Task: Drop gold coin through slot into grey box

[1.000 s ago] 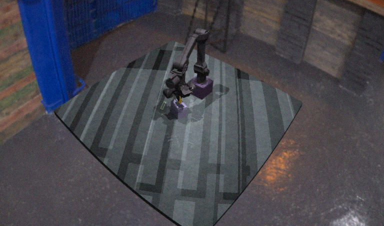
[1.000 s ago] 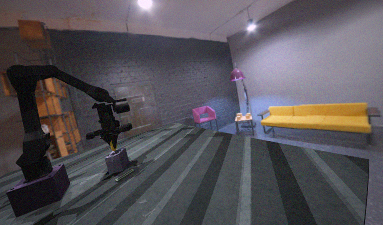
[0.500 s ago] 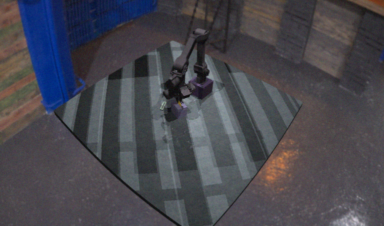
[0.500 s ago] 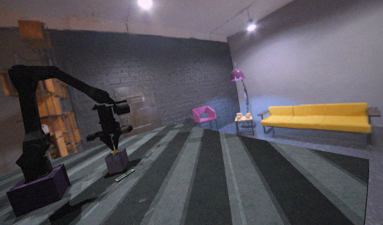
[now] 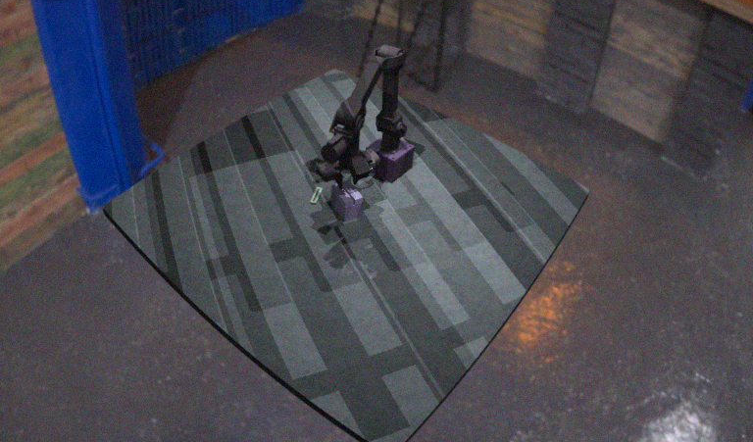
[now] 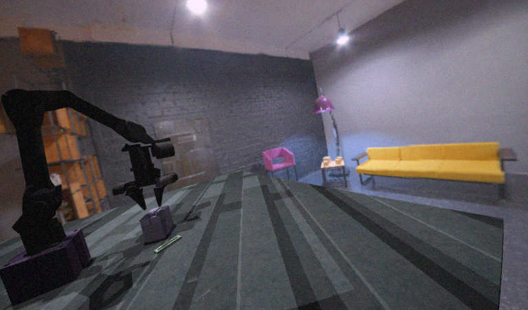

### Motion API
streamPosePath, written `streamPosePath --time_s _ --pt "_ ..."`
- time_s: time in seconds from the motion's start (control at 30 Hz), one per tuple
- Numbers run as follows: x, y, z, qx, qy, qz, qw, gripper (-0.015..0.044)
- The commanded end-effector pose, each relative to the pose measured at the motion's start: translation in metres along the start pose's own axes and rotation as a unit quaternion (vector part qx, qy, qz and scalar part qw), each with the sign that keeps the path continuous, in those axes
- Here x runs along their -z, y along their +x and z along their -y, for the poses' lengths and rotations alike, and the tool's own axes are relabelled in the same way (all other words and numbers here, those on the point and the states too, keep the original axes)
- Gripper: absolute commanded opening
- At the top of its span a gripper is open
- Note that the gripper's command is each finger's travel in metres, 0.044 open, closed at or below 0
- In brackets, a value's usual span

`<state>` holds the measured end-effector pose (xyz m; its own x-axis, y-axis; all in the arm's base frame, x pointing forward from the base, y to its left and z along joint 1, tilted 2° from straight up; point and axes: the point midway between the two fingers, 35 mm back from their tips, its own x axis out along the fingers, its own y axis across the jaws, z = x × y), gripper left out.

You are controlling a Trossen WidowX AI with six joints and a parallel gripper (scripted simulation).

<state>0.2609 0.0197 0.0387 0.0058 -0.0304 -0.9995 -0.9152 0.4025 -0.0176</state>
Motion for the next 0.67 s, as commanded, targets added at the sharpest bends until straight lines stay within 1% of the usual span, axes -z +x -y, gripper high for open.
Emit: streamPosePath --time_s 0.0,0.1,0.17,0.2,0.27,0.63 --pt "-0.001 -0.013 0.002 0.006 0.000 0.003 1.000 0.0292" --pt "-0.001 -0.016 0.002 0.005 0.000 0.003 1.000 0.0371" --pt "0.000 -0.036 0.000 0.004 0.000 0.002 1.000 0.0423" --pt "0.001 -0.049 -0.001 0.003 0.000 0.002 1.000 0.0440" --pt "0.002 -0.059 -0.003 0.002 0.000 0.001 1.000 0.0440" --pt "0.002 -0.059 -0.003 0.002 0.000 0.001 1.000 0.0440"
